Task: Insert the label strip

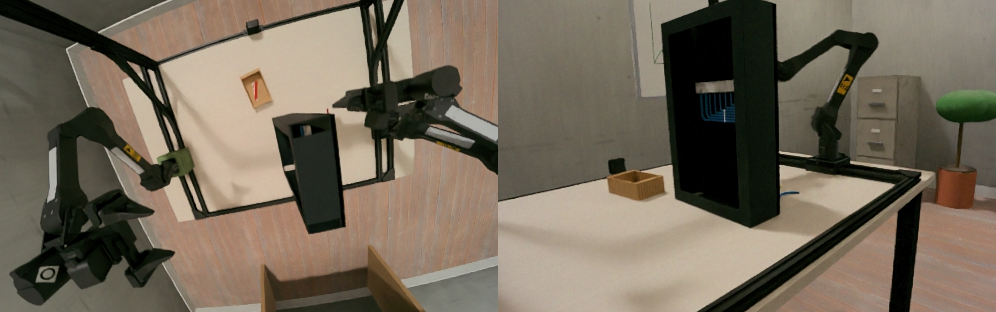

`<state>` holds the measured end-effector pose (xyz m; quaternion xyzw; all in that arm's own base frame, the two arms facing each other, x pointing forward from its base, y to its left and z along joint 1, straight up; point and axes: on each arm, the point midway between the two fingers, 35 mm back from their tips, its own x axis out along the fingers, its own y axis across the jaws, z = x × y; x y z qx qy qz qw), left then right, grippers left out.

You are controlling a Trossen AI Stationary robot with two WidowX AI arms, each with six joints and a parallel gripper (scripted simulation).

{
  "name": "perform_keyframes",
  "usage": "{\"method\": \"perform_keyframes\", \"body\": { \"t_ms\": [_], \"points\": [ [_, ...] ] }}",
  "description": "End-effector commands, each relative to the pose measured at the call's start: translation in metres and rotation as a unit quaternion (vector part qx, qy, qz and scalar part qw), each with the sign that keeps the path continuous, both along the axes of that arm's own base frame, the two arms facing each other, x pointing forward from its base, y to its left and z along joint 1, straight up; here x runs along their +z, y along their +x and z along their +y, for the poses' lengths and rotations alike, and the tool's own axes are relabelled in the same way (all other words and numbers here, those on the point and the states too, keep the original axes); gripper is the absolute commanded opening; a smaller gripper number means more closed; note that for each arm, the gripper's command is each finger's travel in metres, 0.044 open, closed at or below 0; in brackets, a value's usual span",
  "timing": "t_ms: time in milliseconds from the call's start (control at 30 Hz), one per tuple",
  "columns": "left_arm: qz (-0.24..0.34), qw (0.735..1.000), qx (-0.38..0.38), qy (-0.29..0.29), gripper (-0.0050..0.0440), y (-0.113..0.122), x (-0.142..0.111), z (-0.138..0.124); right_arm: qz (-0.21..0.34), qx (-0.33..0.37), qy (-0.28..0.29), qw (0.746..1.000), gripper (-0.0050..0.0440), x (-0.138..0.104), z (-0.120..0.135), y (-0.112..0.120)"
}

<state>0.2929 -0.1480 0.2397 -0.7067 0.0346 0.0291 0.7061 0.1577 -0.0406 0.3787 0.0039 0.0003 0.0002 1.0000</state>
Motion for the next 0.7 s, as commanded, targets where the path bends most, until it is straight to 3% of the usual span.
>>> {"method": "perform_keyframes", "body": {
  "t_ms": [0,267,533,667],
  "points": [
    [-0.009,1.000,0.005,-0.009,-0.0002,0.003,0.010,-0.011,-0.001,0.000,-0.006,1.000,0.0440,0.004,0.001,0.000],
    [-0.010,1.000,0.004,-0.005,-0.0004,0.026,0.010,-0.010,-0.001,0.000,-0.006,1.000,0.0440,0.004,0.001,0.000],
    [-0.007,1.000,0.004,-0.004,-0.0050,0.025,0.007,0.003,-0.001,0.000,-0.006,1.000,0.0440,0.004,0.001,0.000],
    [-0.007,1.000,0.004,-0.003,-0.0050,0.025,0.007,0.008,-0.001,0.000,-0.006,1.000,0.0440,0.004,0.001,0.000]
  ]
}}
